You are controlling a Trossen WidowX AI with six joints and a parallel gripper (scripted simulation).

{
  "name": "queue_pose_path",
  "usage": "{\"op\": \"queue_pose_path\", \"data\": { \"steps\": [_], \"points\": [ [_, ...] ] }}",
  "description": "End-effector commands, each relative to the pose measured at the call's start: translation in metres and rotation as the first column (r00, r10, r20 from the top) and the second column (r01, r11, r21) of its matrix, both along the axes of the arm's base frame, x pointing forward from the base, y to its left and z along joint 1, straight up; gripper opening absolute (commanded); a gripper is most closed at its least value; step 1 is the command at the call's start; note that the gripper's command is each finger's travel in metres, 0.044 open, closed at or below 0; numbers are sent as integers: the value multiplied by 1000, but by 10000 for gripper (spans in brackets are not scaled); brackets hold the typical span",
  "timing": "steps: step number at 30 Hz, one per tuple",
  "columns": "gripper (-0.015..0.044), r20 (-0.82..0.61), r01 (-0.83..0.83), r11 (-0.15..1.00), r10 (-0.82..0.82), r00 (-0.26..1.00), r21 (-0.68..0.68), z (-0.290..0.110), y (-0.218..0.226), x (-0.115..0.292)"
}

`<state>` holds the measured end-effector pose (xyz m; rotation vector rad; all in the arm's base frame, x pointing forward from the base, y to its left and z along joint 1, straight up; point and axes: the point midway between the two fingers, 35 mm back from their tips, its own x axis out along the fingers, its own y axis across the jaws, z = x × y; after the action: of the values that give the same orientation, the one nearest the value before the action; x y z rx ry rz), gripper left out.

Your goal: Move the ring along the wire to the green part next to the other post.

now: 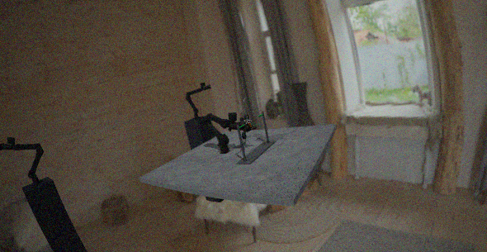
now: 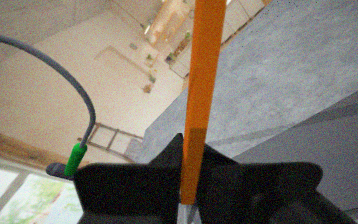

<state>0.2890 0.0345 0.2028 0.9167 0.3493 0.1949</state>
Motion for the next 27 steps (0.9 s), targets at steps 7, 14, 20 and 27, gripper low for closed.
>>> {"op": "queue_pose_path", "data": {
  "steps": [7, 14, 20, 27],
  "points": [
    [-150, -50, -100, 978, 111, 993, 182, 32, 11, -17],
    [-150, -69, -162, 943, 189, 980, 291, 50, 14, -27],
    [-150, -60, -174, 908, 212, 975, 382, 65, 17, -29],
    [-150, -47, -172, 874, 217, 975, 455, 77, 19, -29]
  ]
}}
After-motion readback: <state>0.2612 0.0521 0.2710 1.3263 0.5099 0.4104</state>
